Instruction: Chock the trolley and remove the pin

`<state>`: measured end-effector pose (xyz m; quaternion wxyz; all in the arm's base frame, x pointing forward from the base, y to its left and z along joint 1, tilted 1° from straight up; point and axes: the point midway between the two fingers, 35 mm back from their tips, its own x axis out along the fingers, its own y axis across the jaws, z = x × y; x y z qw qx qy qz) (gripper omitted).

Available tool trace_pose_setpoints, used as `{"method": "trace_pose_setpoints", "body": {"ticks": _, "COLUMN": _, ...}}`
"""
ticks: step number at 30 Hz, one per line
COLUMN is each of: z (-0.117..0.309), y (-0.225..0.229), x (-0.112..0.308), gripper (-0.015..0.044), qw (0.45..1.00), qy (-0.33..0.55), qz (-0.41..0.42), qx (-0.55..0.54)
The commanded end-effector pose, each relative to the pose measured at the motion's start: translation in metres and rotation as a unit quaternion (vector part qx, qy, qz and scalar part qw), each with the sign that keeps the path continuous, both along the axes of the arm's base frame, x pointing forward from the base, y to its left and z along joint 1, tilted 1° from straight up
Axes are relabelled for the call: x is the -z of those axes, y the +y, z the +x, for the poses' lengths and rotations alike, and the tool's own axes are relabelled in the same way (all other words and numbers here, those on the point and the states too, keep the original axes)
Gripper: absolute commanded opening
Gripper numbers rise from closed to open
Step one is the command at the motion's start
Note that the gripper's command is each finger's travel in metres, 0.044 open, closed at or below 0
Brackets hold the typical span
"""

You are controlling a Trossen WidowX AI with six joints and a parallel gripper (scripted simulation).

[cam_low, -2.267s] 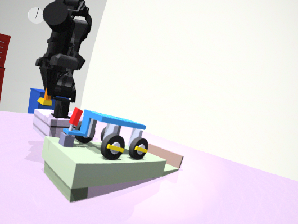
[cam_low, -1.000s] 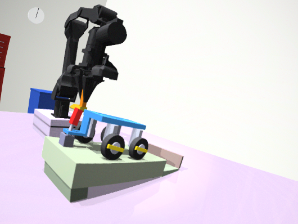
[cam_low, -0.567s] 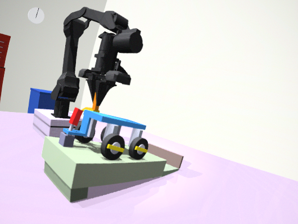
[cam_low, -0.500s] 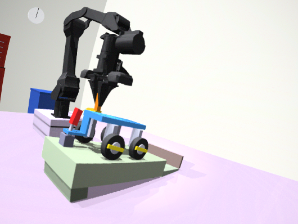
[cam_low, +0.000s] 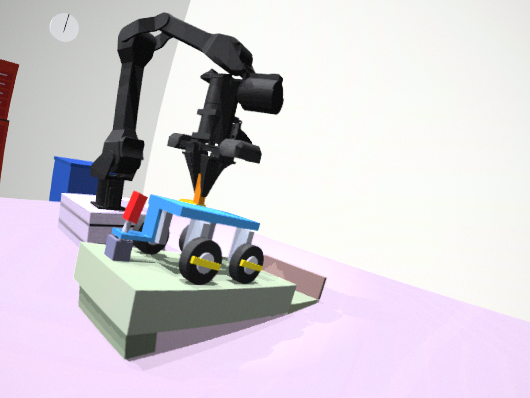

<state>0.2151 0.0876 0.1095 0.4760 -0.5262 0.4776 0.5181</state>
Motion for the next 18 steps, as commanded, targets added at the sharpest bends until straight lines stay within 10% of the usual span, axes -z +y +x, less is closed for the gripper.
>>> {"method": "trace_pose_setpoints", "body": {"ticks": 1, "z": 0.003, "y": 0.018, "x": 0.001, "gripper": 0.0, "qw": 1.0, "qy": -0.002, "qz": 0.004, "qx": 0.0}}
{"method": "trace_pose_setpoints", "body": {"ticks": 18, "z": 0.01, "y": 0.074, "x": 0.004, "gripper": 0.0, "qw": 1.0, "qy": -0.002, "qz": 0.006, "qx": -0.003}}
